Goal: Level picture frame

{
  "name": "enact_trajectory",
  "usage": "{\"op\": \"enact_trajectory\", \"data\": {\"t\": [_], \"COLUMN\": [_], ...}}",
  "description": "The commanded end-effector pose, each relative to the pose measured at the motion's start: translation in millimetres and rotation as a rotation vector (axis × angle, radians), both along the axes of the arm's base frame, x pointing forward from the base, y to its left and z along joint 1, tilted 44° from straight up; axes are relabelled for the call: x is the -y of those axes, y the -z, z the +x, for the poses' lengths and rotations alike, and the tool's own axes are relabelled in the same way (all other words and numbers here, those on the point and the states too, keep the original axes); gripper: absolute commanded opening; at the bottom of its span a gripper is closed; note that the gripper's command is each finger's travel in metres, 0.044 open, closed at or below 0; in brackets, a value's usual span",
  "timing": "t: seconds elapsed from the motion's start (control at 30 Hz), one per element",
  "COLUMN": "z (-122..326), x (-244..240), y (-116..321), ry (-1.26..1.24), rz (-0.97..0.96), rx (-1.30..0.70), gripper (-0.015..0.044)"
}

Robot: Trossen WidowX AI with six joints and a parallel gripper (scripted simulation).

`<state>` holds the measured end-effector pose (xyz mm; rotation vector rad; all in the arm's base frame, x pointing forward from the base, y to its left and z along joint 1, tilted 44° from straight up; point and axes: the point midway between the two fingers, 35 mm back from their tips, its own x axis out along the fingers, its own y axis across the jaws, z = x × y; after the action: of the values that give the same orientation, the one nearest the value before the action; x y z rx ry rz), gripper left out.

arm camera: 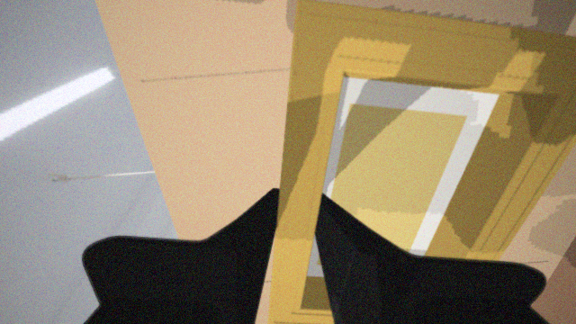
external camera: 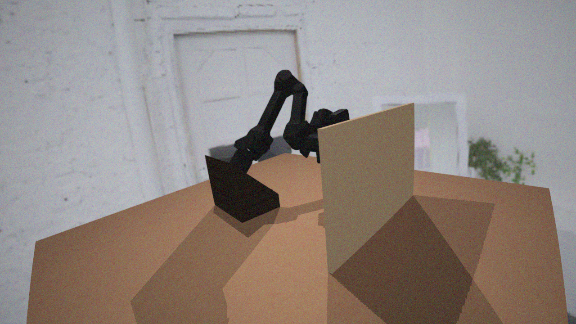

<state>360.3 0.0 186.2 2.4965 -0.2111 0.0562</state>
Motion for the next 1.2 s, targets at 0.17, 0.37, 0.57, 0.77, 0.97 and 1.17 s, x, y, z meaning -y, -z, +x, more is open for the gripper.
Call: {"op": "enact_trajectory", "data": {"t": [0.17, 0.37, 0.57, 0.77, 0.97, 1.17], "z": [0.7, 0.9, 0.6, 0.7, 0.7, 0.7], "x": [-1.0, -2.5, -2.0, -2.4, -2.4, -2.2], "y": [1.4, 2.7, 1.7, 2.2, 2.2, 2.0], "ry": [0.007, 0.007, 0.004, 0.006, 0.006, 0.013], "rz": [0.000, 0.000, 0.002, -0.003, -0.003, -0.075], "rx": [0.004, 0.004, 0.003, 0.002, 0.002, -0.008], "gripper": [0.0000, 0.0000, 0.0000, 0.0000, 0.0000, 0.0000]}}
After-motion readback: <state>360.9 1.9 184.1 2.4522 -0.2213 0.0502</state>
